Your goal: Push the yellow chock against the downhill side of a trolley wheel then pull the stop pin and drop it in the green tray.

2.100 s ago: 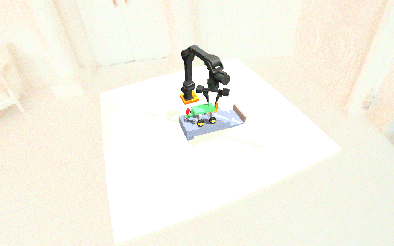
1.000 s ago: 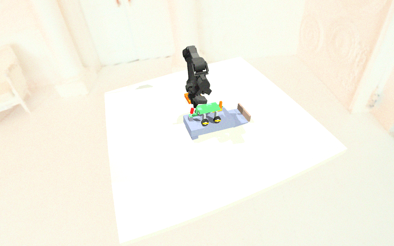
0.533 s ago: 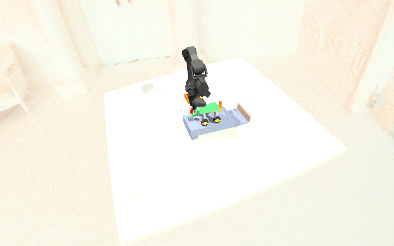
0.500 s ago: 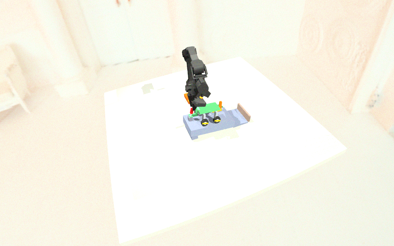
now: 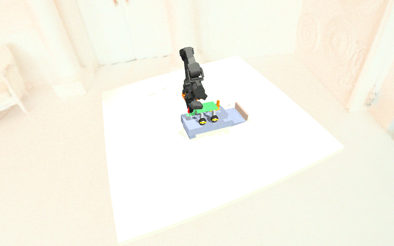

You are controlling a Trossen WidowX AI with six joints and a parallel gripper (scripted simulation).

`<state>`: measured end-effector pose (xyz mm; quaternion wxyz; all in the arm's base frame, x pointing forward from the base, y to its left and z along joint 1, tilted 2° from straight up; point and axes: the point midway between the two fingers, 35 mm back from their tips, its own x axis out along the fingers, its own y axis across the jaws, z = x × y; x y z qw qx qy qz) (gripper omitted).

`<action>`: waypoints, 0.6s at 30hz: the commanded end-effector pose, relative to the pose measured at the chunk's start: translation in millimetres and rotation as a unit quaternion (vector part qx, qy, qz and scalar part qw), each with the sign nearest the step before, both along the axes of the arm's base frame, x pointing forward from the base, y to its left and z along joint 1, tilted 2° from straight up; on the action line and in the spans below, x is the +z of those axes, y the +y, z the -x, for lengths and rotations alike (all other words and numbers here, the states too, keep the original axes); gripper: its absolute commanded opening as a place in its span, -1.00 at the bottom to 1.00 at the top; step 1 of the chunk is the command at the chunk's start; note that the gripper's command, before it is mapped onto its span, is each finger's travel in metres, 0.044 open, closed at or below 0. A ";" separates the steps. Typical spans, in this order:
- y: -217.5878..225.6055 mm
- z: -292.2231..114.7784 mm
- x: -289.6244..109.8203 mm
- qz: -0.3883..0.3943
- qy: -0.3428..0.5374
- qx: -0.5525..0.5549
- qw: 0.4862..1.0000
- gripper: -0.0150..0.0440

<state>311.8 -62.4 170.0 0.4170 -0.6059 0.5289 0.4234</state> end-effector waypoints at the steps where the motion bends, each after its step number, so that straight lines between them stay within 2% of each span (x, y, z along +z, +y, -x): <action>1: -2.0 0.2 -6.6 0.001 0.002 0.001 1.000 0.15; 10: -5.2 0.1 -16.7 0.001 0.002 0.001 1.000 0.15; 15: -4.4 -0.3 -13.3 0.001 0.001 0.000 1.000 -0.29; 18: -4.4 -0.3 -13.3 0.001 0.001 0.000 1.000 -0.36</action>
